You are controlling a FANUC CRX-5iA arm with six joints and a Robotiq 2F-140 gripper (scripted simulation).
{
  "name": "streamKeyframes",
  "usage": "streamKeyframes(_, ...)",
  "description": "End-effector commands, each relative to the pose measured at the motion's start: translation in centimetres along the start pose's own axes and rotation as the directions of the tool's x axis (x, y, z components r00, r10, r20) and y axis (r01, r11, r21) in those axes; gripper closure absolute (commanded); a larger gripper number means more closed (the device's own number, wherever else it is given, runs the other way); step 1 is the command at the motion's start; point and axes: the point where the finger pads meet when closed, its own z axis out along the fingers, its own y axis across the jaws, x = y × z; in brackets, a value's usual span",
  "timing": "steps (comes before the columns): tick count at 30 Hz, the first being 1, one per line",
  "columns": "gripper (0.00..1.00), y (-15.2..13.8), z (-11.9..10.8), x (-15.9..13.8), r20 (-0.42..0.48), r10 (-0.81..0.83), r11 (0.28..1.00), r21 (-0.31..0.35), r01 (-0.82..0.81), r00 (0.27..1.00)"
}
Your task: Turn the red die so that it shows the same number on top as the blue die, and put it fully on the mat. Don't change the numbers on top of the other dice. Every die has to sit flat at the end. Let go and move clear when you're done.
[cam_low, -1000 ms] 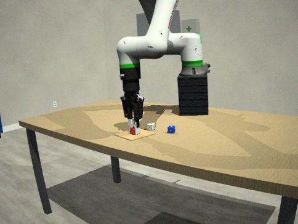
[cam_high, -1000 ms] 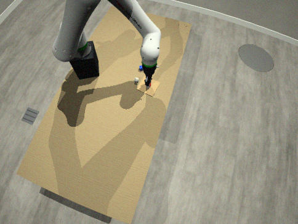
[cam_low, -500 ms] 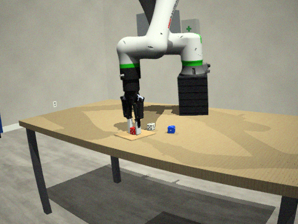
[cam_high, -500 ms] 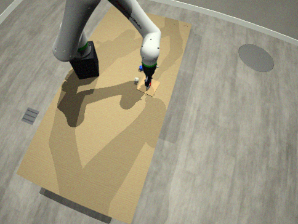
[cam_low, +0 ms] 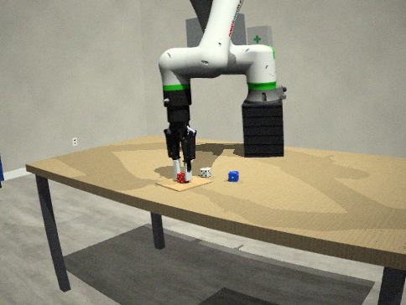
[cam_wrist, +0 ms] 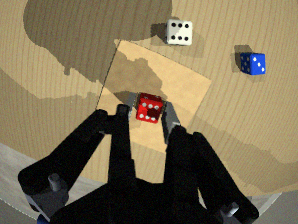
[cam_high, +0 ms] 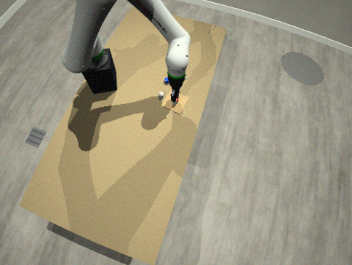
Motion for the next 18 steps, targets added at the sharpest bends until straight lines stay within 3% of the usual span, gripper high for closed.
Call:
streamKeyframes(1,0.72,0.0,-1.1,0.0,0.000,0.000,1.000,0.000,0.000,1.000)
streamKeyframes(12,0.72,0.0,-6.7,0.0,0.000,0.000,1.000,0.000,0.000,1.000)
streamKeyframes(18,0.72,0.0,-8.0,0.0,0.000,0.000,1.000,0.000,0.000,1.000)
